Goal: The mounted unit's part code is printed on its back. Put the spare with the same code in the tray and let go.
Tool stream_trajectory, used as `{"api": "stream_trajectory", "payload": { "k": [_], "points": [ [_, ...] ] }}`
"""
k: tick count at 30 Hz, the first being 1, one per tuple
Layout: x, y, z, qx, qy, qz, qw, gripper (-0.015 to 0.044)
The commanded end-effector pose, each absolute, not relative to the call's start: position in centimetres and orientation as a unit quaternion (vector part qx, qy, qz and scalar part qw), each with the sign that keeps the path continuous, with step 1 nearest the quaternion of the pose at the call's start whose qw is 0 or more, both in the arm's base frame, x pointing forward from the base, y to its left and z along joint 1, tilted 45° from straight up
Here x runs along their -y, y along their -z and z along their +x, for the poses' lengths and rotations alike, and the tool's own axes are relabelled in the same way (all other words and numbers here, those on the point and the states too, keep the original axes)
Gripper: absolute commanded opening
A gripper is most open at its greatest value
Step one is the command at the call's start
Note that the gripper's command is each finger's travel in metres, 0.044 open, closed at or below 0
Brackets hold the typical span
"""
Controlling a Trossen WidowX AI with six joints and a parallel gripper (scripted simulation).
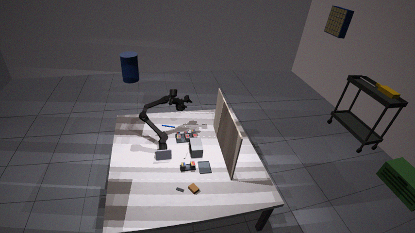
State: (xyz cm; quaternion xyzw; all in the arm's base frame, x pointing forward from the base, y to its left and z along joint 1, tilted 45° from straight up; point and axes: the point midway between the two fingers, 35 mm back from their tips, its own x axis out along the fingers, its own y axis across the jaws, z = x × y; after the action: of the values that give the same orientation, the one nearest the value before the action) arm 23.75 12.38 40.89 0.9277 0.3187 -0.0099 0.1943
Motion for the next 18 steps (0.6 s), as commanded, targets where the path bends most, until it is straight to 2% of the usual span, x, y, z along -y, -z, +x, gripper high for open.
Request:
{"api": "stream_trajectory", "payload": {
  "k": [1,7,15,18],
  "points": [
    [-12.4,-40.9,23.8,-0.319,0.010,0.928,0.194,0.0426],
    [-12.4,-40.8,23.9,-0.319,0.012,0.926,0.202,0.0440],
    [-11.2,-33.8,31.0,-0.379,0.080,0.791,0.473,0.0440],
    [-10.4,-31.4,32.7,-0.413,0.089,0.732,0.535,0.0440]
  ]
}}
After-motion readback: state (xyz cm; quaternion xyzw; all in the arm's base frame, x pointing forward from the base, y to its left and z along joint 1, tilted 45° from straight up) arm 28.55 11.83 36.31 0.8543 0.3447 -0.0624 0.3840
